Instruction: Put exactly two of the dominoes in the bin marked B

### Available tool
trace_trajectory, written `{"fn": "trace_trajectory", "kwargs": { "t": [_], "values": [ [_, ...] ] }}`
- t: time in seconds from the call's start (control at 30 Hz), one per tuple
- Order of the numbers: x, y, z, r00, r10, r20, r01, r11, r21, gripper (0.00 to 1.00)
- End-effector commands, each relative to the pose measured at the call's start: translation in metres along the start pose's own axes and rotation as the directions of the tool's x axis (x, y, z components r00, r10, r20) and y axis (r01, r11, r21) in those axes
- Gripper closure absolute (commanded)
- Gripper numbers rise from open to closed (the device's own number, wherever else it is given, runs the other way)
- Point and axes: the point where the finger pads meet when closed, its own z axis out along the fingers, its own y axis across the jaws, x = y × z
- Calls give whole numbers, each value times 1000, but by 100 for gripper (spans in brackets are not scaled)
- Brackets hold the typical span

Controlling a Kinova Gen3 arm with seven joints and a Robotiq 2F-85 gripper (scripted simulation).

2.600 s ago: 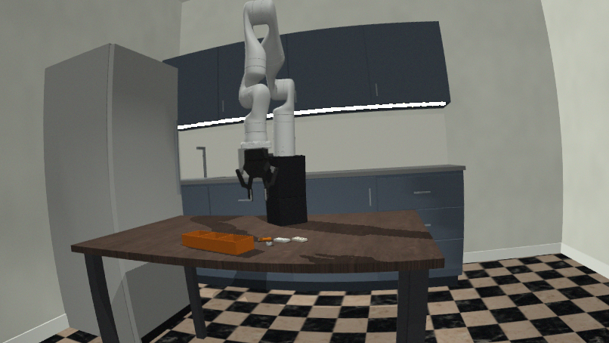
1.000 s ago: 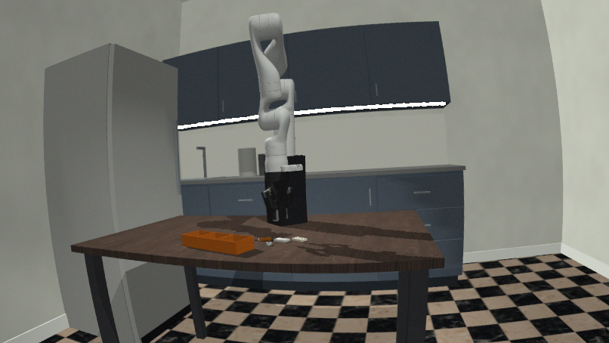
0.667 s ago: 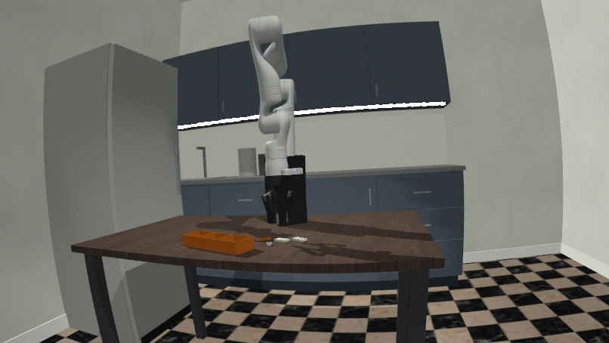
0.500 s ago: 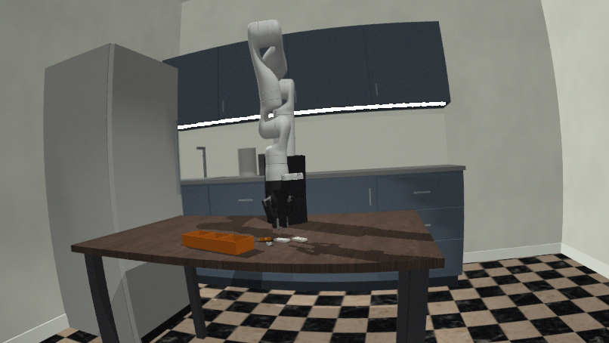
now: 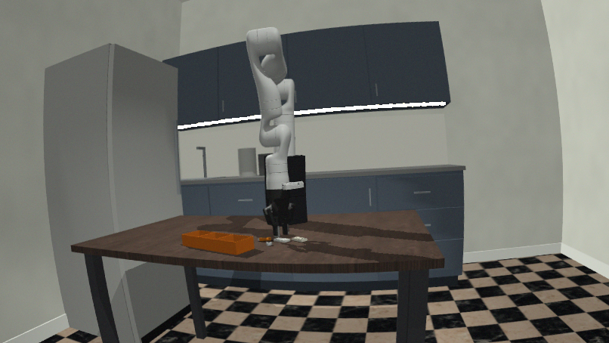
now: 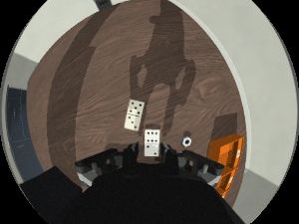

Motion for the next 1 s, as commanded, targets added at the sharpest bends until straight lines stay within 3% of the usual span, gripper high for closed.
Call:
{"fn": "trace_trajectory", "kwargs": {
  "t": [0.0,0.97],
  "values": [
    [1,2,0,1000,0,-1,0,1000,-1,59],
    [3,3,12,1000,0,-1,0,1000,-1,59]
  ]
}}
